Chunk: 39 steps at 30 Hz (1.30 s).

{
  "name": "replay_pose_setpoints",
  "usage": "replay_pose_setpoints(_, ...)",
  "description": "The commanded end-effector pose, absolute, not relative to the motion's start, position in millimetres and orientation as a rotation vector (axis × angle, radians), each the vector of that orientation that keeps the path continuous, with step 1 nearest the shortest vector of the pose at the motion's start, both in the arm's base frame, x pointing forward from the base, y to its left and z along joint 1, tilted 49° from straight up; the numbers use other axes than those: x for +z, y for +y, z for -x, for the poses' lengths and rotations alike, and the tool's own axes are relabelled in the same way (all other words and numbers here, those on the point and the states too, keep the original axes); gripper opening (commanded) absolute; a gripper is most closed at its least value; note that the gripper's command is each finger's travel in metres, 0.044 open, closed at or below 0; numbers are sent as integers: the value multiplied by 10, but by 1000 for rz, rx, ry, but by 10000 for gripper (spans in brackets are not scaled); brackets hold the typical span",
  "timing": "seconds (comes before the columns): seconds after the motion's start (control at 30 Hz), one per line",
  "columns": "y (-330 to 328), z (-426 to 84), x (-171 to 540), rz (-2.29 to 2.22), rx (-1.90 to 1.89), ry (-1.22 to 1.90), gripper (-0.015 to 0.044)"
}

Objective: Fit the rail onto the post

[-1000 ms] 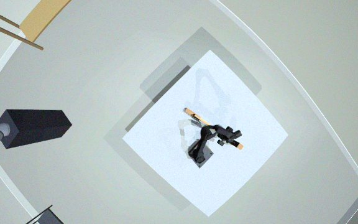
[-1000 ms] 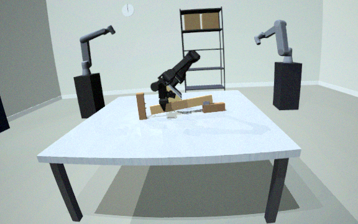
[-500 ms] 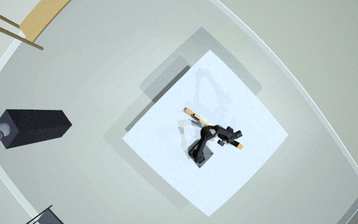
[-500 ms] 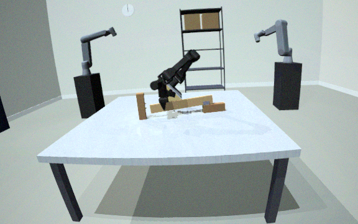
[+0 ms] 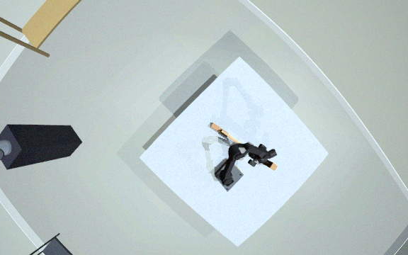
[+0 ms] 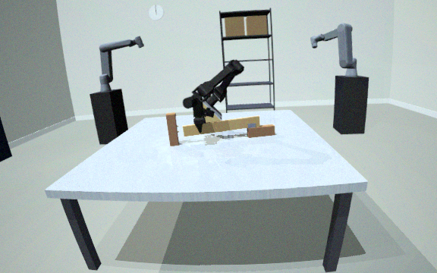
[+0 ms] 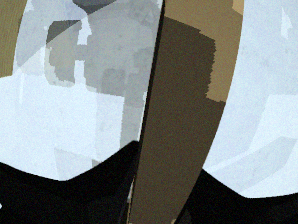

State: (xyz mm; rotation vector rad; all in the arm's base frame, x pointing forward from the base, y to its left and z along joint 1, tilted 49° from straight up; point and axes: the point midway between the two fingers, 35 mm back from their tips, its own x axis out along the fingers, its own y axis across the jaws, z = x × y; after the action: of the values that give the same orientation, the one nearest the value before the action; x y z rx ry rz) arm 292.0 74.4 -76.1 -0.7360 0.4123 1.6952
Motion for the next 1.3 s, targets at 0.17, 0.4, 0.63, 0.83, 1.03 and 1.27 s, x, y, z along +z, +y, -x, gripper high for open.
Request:
replay_pose_setpoints(0.17, 691, -2944, -711, 737, 1687, 407, 0)
replay_pose_setpoints(0.4, 665, -2947, -688, 737, 1687, 407, 0)
replay_pose_setpoints(0.63, 638, -2951, -665, 737, 1687, 407, 0)
replay_pose_setpoints(0.83, 619, -2954, -648, 738, 1687, 407, 0)
replay_pose_setpoints(1.03, 637, -2950, -665, 737, 1687, 407, 0)
replay_pose_setpoints(1.27, 660, -2942, -686, 737, 1687, 407, 0)
